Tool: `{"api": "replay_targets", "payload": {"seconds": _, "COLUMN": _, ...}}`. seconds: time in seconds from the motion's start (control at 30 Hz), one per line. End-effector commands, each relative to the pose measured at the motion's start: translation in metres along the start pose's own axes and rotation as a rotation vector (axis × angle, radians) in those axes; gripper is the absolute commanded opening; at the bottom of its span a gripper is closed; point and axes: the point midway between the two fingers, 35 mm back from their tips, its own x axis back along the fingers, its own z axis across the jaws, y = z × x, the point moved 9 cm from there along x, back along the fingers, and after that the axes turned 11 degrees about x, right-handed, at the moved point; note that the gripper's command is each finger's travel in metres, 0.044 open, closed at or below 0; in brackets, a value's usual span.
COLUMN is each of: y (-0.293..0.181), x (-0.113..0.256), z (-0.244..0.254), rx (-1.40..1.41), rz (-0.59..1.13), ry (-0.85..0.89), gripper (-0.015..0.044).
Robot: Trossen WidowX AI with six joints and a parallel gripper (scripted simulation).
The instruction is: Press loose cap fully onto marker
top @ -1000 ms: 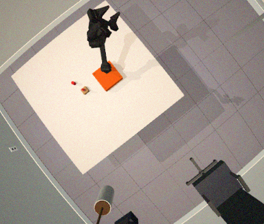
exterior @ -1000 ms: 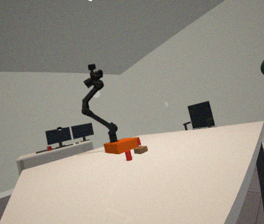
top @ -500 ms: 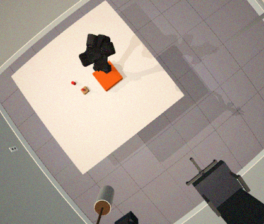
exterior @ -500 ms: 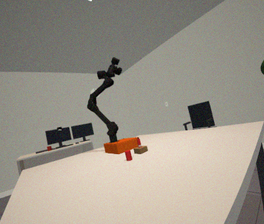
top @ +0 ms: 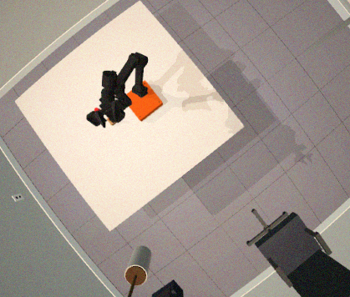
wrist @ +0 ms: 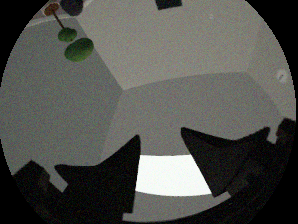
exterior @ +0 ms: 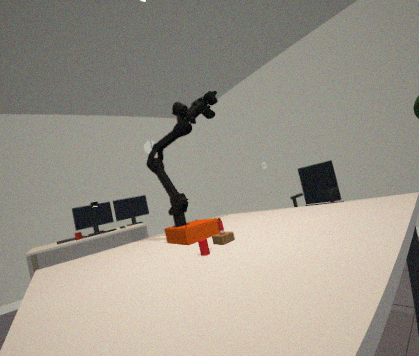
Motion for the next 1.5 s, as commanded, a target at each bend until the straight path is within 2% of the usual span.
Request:
{"api": "replay_targets", "payload": {"seconds": 0.0, "y": 0.011, "x": 0.002, "z": 0.022, "rx": -0.055, "rz": -0.043, "ry": 0.093, "gripper": 0.0254}}
{"api": "replay_targets", "payload": {"seconds": 0.23, "y": 0.029, "x": 0.008, "z": 0.056, "rx": -0.132, "rz": -0.107, "ry": 0.233, "gripper": 0.0254}}
{"api": "replay_targets", "payload": {"seconds": 0.53, "y": 0.080, "x": 0.046, "z": 0.150, "rx": -0.363, "rz": -0.266, "ry": 0.696, "gripper": 0.0254}}
{"api": "replay_targets", "payload": {"seconds": 0.93, "y": 0.130, "x": 0.155, "z": 0.242, "rx": -0.682, "rz": -0.348, "ry": 1.365, "gripper": 0.0254}}
{"api": "replay_targets", "payload": {"seconds": 1.23, "y": 0.149, "x": 0.220, "z": 0.264, "rx": -0.854, "rz": -0.345, "ry": 1.696, "gripper": 0.0254}}
{"api": "replay_targets", "payload": {"seconds": 1.47, "y": 0.166, "x": 0.299, "z": 0.277, "rx": -1.029, "rz": -0.377, "ry": 2.113, "gripper": 0.0254}}
